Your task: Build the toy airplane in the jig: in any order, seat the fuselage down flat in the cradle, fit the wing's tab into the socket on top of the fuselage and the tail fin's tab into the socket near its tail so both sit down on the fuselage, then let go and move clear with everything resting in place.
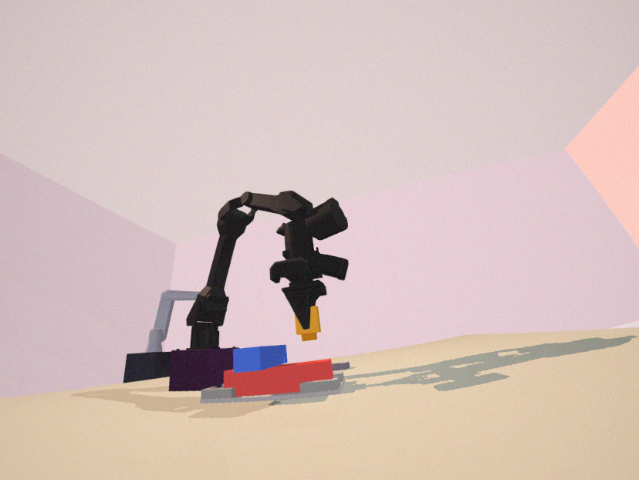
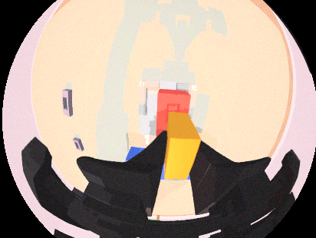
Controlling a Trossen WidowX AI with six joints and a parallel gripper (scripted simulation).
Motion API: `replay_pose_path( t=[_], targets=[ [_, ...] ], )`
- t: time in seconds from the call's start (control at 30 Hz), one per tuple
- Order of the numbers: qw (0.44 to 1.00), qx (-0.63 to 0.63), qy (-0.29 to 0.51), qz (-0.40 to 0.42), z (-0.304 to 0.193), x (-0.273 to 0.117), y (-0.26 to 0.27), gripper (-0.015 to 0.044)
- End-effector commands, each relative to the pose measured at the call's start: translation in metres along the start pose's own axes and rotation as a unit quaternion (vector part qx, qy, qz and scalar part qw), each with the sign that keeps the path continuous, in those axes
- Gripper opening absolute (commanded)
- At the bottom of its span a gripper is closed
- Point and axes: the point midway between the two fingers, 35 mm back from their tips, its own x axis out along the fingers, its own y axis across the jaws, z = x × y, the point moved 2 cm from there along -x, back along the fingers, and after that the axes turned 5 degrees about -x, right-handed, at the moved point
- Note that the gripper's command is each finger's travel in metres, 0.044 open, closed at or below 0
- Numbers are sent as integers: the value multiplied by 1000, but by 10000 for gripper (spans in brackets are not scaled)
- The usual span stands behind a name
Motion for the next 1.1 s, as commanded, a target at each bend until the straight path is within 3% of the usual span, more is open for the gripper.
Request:
replay_pose_path(
  t=[0.0, 0.43, 1.07],
  targets=[
    [1000, -3, -2, 1, 1, 0, 0, 65],
    [1000, -3, -2, 1, 2, 1, 0, 65],
    [1000, -3, -2, 1, 2, 31, 0, 65]
  ],
)
